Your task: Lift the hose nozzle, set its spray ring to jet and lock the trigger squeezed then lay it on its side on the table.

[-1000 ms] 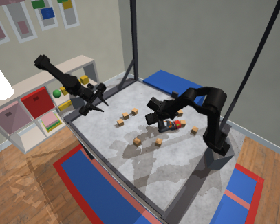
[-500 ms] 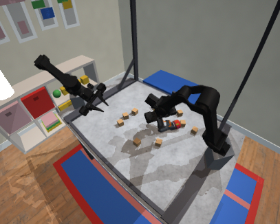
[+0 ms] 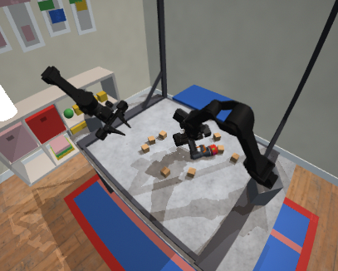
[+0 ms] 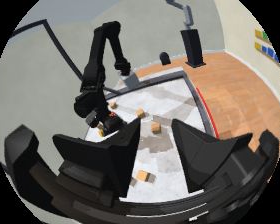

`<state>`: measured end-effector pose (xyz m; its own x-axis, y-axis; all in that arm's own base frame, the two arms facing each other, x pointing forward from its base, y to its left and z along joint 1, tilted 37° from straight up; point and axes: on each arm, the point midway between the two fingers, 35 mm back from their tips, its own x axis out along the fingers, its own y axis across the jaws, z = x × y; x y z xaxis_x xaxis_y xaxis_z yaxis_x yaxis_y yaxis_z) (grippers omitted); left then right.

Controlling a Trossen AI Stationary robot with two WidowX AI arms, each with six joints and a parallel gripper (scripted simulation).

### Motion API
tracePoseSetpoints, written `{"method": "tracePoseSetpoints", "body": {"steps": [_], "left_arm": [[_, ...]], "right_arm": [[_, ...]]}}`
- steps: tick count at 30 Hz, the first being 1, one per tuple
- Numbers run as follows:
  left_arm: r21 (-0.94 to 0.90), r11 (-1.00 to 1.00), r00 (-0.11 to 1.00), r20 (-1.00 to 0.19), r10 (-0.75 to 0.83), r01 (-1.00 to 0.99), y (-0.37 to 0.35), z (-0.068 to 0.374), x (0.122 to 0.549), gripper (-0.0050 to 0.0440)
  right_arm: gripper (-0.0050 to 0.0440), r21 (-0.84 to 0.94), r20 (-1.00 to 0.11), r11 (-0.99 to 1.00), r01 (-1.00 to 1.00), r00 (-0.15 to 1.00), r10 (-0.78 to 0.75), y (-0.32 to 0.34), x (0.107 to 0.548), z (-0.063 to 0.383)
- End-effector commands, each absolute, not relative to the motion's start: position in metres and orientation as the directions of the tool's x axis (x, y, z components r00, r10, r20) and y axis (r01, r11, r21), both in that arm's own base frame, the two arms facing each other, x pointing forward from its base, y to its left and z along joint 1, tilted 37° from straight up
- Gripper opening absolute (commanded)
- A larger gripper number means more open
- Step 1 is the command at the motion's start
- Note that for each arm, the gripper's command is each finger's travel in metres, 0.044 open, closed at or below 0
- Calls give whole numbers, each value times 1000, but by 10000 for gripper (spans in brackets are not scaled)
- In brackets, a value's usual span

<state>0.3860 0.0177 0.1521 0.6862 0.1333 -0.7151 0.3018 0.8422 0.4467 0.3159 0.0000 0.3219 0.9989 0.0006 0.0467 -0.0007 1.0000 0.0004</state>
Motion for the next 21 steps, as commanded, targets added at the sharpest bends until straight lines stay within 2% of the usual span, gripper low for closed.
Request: {"method": "tracePoseSetpoints", "body": {"steps": [1,7,14,21], "left_arm": [[450,843,669,-727,154,294,14,160,394,169],[447,845,614,-766,191,294,11,158,403,169],[445,845,625,-759,181,297,12,157,400,169],[446,845,529,-813,245,295,9,154,415,169]], "right_arm": [[171,3,65,1000,4,998,-4,-1,314,329],[171,3,65,1000,4,998,-4,-1,314,329],[171,3,65,1000,4,998,-4,-1,314,329],[171,3,65,1000,4,998,-4,-1,314,329]]}}
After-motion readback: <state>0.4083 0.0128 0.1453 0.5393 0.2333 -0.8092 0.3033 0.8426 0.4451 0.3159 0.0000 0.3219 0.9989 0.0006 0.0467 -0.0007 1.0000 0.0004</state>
